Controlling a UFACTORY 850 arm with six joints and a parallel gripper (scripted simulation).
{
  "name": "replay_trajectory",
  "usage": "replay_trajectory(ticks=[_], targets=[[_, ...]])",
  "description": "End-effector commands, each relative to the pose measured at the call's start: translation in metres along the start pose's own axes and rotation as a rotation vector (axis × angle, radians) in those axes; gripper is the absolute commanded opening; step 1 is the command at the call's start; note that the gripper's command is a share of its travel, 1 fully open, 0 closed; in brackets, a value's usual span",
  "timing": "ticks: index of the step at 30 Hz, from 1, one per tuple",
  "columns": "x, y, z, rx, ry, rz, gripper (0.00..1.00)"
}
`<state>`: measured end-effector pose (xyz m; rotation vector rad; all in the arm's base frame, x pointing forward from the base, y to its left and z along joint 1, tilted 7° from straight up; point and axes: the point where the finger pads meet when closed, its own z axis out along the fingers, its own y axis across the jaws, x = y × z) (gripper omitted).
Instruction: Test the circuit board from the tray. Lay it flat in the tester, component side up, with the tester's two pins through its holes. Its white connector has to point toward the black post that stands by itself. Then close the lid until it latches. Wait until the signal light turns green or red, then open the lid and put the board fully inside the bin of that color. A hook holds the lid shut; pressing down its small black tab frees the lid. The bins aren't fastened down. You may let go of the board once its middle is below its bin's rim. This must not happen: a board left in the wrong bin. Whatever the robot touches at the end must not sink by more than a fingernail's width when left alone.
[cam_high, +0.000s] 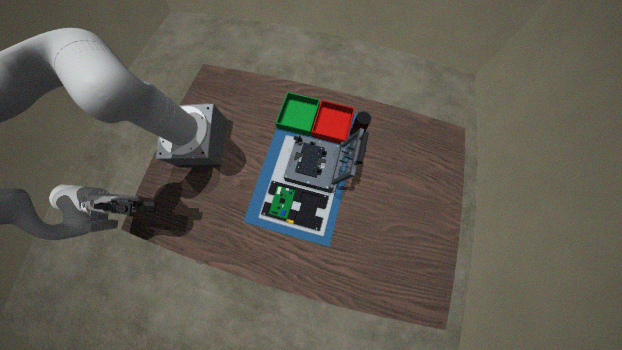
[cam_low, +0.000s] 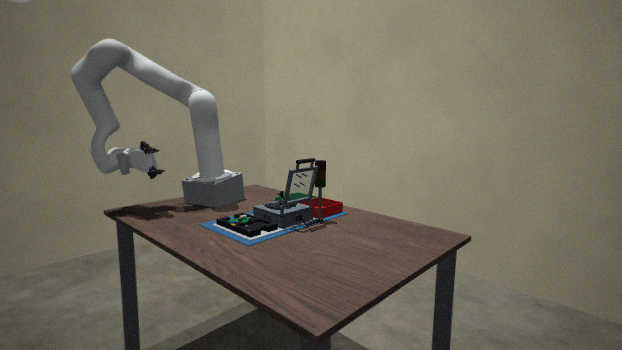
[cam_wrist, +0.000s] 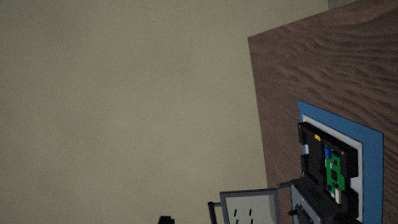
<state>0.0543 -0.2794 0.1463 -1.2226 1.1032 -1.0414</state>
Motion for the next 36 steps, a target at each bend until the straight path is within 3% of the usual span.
replay_trajectory(ticks=[1,4,5,19,21,22,36], targets=[[-0.009,0.001,0.021,-0.072,-0.149,-0.03,1.0],[-0.011,0.001,0.024,-0.084,-0.175,-0.037,1.0],[-0.016,0.002,0.033,-0.121,-0.254,-0.058,1.0],[-0.038,0.007,0.065,-0.282,-0.608,-0.179,1.0],[-0.038,0.007,0.065,-0.282,-0.608,-0.179,1.0],[-0.042,0.008,0.07,-0.316,-0.684,-0.212,1.0],[-0.053,0.012,0.091,-0.457,-1.022,-0.389,1.0]])
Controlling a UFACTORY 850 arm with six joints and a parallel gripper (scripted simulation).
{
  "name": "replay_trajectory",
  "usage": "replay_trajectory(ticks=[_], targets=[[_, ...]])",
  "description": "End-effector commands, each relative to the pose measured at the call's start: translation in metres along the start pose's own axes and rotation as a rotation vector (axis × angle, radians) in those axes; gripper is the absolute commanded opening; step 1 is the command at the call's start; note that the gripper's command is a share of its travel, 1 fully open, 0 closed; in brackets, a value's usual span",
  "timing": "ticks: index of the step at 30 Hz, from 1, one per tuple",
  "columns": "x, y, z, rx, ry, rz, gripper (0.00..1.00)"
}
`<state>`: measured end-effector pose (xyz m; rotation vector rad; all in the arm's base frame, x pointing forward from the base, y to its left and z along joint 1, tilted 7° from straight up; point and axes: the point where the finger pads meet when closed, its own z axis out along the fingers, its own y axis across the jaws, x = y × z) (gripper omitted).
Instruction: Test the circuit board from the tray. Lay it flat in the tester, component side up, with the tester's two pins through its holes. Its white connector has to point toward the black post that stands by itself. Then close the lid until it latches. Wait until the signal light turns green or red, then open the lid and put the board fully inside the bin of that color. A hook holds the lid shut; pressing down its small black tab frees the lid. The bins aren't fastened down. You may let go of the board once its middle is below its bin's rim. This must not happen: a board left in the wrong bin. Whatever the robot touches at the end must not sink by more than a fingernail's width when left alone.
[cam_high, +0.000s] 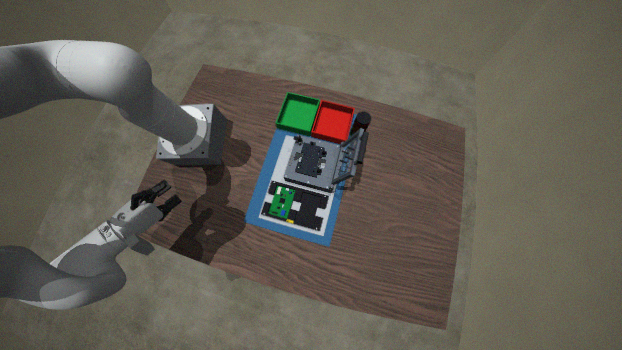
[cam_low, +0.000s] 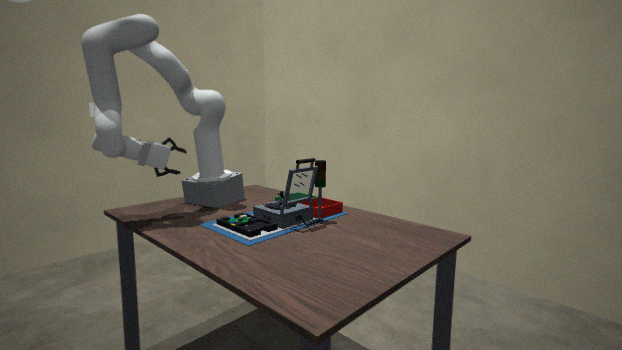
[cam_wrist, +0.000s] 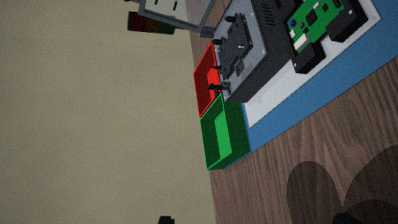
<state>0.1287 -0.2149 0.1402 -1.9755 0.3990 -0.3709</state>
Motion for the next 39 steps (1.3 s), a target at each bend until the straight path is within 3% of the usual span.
replay_trajectory(ticks=[1,2,3,17,19,20,39], targets=[[0.004,-0.002,0.006,-0.059,-0.11,-0.058,1.0],[0.004,-0.002,0.006,-0.059,-0.11,-0.058,1.0],[0.007,-0.003,0.01,-0.096,-0.179,-0.102,1.0],[0.029,-0.007,0.021,-0.263,-0.472,-0.327,1.0],[0.029,-0.007,0.021,-0.263,-0.472,-0.327,1.0],[0.036,-0.008,0.023,-0.299,-0.532,-0.383,1.0],[0.092,-0.029,0.043,-0.504,-0.855,-0.764,1.0]])
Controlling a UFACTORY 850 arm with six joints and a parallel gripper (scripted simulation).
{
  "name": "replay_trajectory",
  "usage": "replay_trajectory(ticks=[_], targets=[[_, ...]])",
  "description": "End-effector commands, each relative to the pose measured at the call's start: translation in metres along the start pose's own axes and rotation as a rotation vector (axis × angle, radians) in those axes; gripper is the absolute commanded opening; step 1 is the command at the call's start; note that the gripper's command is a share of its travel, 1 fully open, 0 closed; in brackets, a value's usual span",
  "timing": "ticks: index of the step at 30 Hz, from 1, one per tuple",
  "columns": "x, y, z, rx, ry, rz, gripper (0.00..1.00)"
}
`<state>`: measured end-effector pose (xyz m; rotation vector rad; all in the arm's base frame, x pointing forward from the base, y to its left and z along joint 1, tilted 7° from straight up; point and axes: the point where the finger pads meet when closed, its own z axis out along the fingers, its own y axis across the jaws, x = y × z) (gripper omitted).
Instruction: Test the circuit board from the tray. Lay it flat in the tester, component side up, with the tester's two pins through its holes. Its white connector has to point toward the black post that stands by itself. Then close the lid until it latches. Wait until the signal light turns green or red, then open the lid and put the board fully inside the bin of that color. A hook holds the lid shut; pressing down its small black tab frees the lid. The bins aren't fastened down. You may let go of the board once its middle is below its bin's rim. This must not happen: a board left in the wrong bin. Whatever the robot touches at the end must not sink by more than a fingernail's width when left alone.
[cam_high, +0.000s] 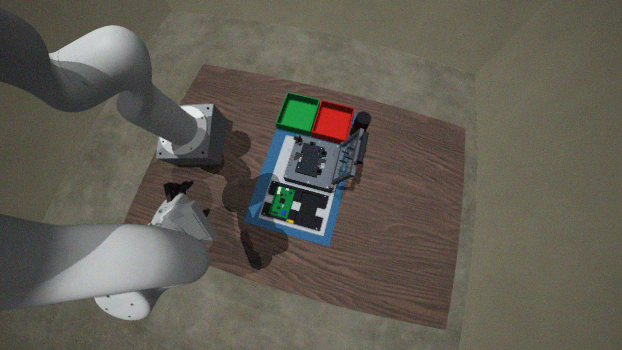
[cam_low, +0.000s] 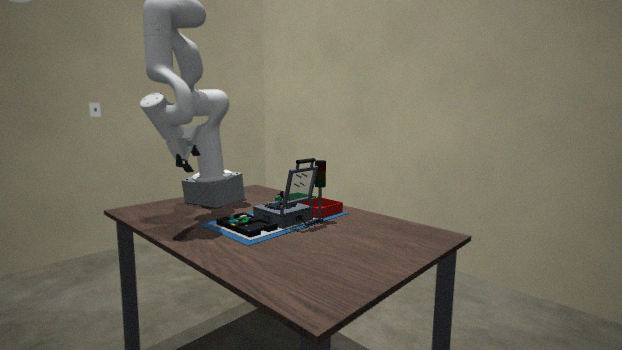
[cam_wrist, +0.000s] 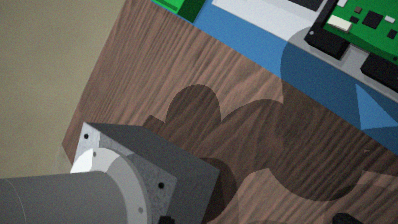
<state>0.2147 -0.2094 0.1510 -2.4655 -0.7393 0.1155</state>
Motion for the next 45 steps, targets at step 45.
replay_trajectory(ticks=[45], targets=[[0.217,-0.017,-0.069,-0.574,-0.443,-0.918,1.0]])
